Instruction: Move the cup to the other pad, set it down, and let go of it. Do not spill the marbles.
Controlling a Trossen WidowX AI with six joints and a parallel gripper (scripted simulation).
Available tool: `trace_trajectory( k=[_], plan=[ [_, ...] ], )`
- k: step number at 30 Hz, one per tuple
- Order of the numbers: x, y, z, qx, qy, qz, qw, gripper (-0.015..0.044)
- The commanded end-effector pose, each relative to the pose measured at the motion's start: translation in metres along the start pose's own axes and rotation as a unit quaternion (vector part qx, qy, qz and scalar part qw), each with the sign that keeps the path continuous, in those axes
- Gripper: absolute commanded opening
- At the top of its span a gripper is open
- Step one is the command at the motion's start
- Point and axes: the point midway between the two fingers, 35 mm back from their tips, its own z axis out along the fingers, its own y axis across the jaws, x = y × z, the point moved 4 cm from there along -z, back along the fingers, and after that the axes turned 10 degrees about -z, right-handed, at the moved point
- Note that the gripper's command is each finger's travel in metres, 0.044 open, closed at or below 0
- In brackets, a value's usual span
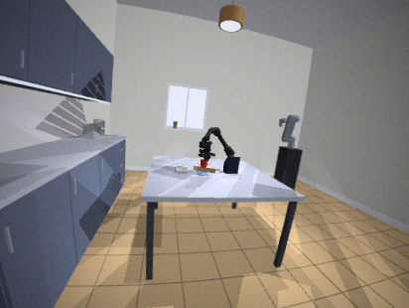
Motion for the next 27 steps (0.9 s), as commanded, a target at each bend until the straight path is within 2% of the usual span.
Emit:
trace_trajectory(
  k=[1,27],
  plan=[
    [-0.004,-0.006,0.001,0.002,0.0,-0.001,1.0,0.0],
    [-0.03,-0.048,-0.003,0.005,0.001,0.0,1.0,0.0]
  ],
)
